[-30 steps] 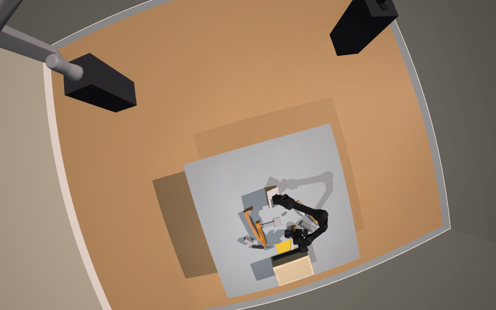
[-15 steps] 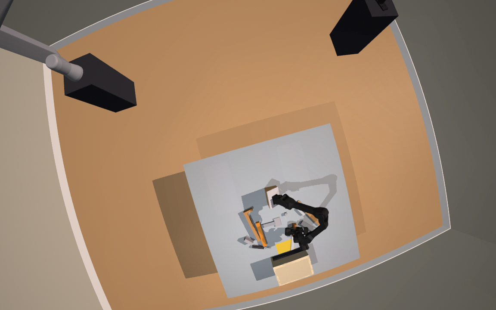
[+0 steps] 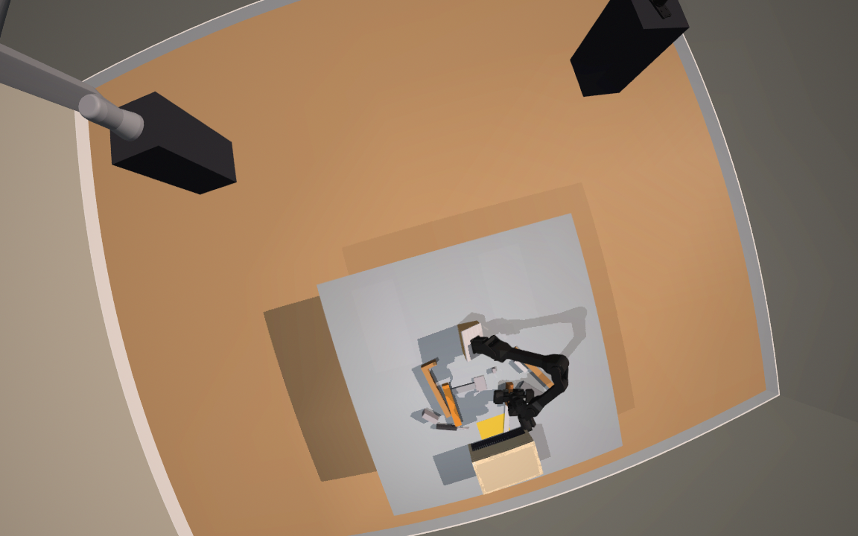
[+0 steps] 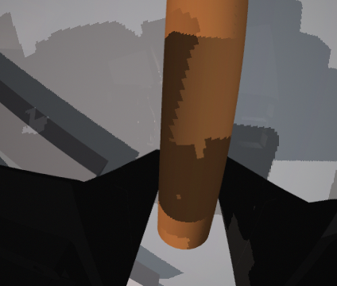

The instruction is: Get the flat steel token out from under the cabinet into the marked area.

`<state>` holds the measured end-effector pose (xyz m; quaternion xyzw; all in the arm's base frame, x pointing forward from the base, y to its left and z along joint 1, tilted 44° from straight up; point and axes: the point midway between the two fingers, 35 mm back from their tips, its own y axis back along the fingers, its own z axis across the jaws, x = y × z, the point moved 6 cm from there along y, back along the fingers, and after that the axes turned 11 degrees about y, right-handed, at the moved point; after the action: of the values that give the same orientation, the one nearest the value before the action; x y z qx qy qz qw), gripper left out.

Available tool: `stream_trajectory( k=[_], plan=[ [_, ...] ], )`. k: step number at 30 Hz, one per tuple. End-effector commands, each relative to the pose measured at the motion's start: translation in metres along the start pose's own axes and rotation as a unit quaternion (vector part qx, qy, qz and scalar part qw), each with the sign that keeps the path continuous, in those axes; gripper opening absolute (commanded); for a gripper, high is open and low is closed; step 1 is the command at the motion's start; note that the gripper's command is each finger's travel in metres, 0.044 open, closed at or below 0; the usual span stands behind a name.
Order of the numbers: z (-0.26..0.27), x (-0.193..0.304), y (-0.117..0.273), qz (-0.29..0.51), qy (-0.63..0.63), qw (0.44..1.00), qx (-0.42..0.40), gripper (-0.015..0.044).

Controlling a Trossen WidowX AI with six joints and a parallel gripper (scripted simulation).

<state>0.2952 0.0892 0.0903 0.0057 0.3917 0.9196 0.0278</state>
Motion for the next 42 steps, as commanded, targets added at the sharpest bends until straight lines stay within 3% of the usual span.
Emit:
stream_trajectory(
  k=[1, 42],
  plan=[
    [0.001, 0.007, -0.001, 0.002, -0.004, 1.000, 0.001, 0.0000],
    [0.015, 0.054, -0.001, 0.003, -0.005, 1.000, 0.000, 0.0000]
  ],
)
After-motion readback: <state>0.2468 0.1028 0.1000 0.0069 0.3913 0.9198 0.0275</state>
